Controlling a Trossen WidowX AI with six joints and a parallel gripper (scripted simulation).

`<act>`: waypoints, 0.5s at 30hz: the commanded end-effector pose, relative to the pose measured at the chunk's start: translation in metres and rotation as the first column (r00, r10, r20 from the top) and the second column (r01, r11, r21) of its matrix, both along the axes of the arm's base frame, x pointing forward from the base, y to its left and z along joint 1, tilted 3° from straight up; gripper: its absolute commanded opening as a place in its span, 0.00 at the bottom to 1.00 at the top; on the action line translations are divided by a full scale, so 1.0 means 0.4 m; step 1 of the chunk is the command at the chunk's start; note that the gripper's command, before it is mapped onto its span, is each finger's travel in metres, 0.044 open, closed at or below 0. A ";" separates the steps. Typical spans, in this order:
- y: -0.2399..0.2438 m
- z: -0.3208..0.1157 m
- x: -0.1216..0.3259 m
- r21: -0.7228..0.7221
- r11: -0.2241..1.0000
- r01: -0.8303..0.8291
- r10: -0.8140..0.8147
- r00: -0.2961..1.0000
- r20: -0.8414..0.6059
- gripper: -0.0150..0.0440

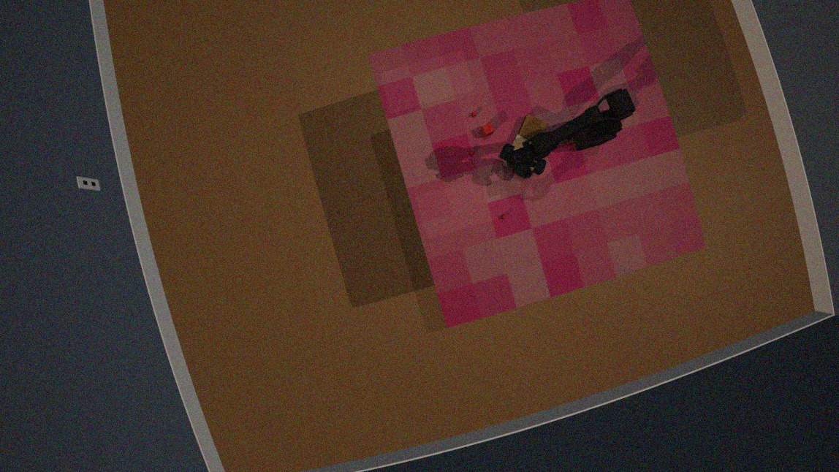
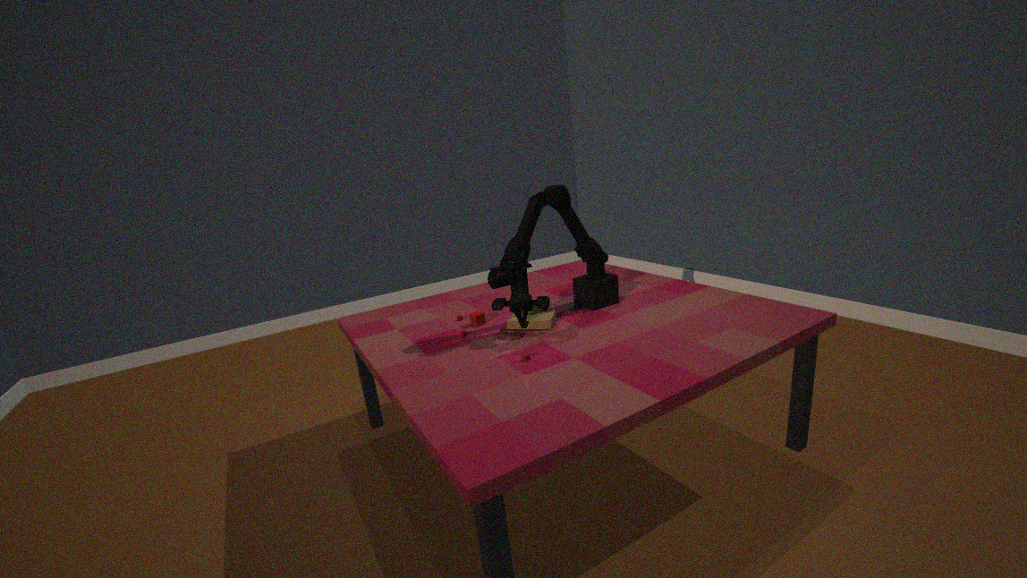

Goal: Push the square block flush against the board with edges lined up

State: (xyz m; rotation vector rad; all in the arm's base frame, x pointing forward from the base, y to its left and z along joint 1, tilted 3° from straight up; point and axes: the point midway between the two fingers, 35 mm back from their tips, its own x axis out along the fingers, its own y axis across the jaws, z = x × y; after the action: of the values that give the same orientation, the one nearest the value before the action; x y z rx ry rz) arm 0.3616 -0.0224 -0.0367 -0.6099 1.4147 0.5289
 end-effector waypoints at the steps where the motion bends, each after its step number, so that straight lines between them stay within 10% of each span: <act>1: -0.019 -0.009 -0.027 -0.010 1.000 0.004 -0.004 1.000 -0.020 0.25; 15: -0.029 -0.010 -0.038 -0.010 1.000 0.004 -0.004 1.000 -0.021 0.25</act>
State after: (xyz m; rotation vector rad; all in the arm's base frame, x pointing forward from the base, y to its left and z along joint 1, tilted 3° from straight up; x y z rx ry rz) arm 0.3512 -0.0320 -0.0366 -0.6104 1.4093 0.5274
